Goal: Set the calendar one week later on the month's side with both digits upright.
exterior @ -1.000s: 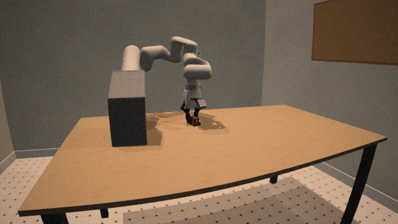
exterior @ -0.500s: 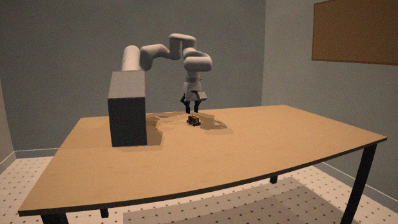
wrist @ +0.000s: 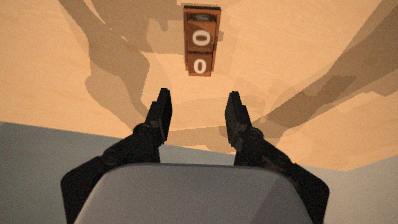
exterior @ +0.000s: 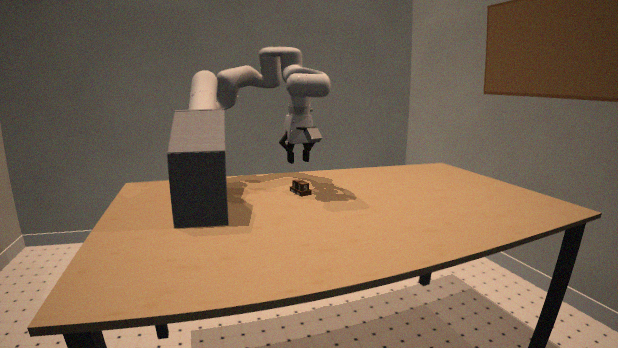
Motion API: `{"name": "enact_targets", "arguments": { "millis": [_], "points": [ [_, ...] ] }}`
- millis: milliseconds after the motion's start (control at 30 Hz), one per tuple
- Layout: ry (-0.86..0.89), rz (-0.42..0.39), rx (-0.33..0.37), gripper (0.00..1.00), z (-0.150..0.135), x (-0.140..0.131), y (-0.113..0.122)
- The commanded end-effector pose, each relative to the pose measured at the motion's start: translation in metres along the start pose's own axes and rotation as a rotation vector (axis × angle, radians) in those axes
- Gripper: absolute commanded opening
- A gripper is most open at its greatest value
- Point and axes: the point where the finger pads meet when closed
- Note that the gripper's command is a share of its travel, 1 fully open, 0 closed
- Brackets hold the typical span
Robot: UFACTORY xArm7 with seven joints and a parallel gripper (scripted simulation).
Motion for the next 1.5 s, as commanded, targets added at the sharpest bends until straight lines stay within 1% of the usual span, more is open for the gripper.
{"name": "enact_targets", "arguments": {
  "millis": [0, 633, 900, 1333, 1400, 1467],
  "points": [
    [0.0, 0.003, 0.003, 1.0, -0.001, 0.001, 0.003],
    [0.0, 0.003, 0.003, 1.0, -0.001, 0.001, 0.004],
    [0.0, 0.003, 0.003, 1.0, -0.001, 0.001, 0.012],
    [0.0, 0.003, 0.003, 1.0, -0.001, 0.001, 0.061],
    [0.0, 0.003, 0.003, 1.0, -0.001, 0.001, 0.067],
    [0.0, 0.003, 0.003, 1.0, -0.001, 0.001, 0.067]
  ]
}}
Point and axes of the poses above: the point where the finger pads meet when closed, its own y axis back along the fingers, its own z axis across the jaws, x = y × z, and after that the axes turned 4 degrees about -y, right-handed
